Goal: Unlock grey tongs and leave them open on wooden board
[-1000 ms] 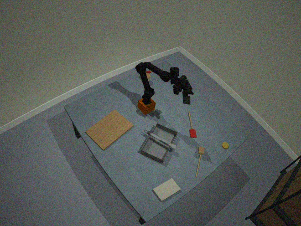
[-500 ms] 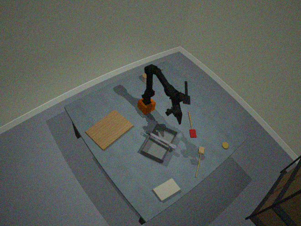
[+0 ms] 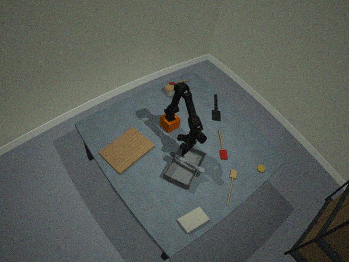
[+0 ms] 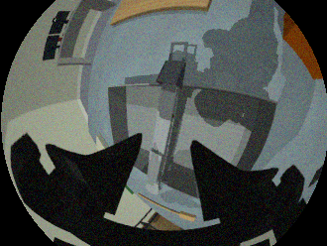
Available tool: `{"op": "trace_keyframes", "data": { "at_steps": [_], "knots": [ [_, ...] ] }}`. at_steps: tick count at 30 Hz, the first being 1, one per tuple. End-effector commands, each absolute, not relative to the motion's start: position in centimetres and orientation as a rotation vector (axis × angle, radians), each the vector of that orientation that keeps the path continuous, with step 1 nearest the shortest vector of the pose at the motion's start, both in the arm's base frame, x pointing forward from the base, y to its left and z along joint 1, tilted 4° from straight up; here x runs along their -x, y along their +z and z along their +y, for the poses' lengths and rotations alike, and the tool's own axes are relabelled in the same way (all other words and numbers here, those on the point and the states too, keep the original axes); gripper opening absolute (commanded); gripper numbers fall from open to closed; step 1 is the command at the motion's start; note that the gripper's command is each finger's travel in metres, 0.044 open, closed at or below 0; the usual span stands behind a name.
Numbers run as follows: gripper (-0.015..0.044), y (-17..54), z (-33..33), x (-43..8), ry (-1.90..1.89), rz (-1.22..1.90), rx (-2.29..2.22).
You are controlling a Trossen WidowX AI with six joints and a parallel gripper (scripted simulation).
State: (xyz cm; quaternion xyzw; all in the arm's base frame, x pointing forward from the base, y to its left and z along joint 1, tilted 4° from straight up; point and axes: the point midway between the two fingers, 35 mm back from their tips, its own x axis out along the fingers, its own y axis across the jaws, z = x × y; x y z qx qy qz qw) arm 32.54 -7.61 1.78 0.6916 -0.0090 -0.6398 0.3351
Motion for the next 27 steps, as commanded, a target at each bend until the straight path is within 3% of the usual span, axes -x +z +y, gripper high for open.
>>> {"op": "trace_keyframes", "data": {
  "at_steps": [1,27],
  "knots": [
    [0.026,1.9,-7.7,-32.9,-1.676,-0.045,-1.807],
    [0.026,-0.4,-8.8,-34.2,-1.675,-0.045,-1.807]
  ]
}}
